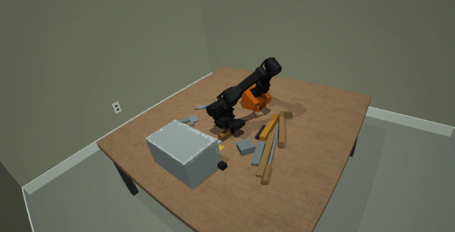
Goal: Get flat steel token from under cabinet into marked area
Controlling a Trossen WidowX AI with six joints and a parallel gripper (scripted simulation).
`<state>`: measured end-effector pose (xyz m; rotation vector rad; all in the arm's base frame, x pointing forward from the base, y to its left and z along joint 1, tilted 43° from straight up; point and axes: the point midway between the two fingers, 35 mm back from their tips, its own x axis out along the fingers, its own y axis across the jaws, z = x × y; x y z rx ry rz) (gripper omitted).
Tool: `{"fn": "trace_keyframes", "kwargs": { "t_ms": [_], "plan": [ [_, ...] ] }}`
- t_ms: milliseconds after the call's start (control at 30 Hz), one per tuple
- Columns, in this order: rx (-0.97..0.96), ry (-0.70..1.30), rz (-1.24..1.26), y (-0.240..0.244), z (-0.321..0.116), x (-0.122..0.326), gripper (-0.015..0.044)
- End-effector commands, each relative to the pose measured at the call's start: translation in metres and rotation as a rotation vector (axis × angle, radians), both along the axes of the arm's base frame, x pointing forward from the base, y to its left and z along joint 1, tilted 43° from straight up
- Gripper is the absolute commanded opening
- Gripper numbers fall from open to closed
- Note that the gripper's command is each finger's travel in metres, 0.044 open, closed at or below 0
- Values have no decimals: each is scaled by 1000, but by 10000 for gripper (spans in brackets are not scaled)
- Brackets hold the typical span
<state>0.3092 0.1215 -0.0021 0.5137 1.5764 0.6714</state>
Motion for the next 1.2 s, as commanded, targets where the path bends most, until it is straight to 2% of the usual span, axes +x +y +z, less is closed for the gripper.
{"fn": "trace_keyframes", "kwargs": {
  "t_ms": [0,1167],
  "plan": [
    [-1,1,3,-1,-1,-5,0],
    [-1,3,3,-4,2,-43,0]
  ]
}}
